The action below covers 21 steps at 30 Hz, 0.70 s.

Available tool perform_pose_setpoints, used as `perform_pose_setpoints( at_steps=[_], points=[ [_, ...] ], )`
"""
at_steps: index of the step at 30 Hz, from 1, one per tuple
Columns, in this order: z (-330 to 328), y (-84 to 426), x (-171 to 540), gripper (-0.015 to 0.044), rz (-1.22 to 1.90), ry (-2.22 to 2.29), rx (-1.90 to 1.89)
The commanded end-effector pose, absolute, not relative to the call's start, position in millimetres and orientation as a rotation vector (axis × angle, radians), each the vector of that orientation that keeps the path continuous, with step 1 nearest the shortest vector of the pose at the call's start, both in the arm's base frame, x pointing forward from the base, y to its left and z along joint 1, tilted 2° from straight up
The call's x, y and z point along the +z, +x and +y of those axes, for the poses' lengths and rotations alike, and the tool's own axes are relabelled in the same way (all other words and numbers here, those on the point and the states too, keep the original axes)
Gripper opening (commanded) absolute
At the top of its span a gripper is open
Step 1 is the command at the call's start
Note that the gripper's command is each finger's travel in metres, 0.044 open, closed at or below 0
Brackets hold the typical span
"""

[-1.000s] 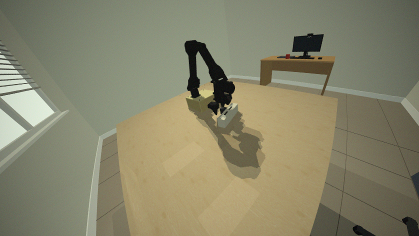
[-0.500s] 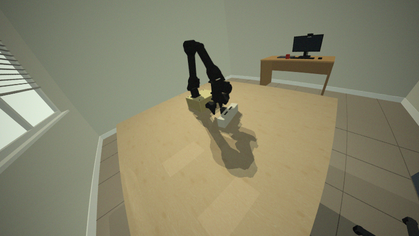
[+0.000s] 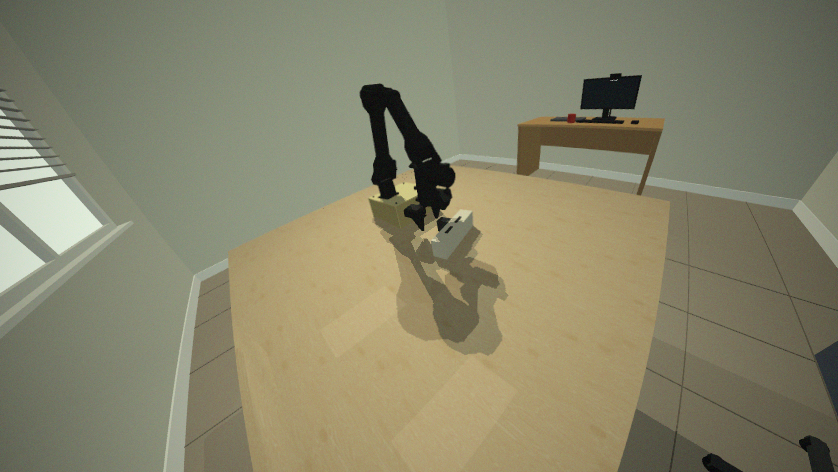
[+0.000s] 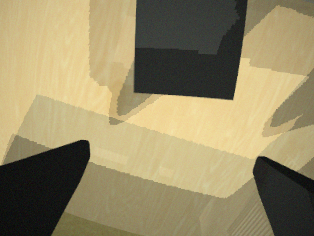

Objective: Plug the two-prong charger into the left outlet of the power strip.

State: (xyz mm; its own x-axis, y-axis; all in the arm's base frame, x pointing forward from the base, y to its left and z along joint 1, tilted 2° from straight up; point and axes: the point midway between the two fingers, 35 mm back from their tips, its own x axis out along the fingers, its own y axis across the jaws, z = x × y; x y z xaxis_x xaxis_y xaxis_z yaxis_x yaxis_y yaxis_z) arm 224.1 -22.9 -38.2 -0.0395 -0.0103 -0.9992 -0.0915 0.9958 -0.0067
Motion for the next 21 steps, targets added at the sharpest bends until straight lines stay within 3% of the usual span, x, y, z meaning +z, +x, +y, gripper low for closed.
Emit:
perform_pose_setpoints(
  at_steps=[1,10,21],
  points=[
    [-22.5,233.5,-15.8,0.044,1.454,-0.049,0.012],
    [-20.9,242.9,35.5,0.044,1.059,0.055,-0.087],
    [-20.8,243.0,36.5,0.044,1.051,0.057,-0.088]
  ],
)
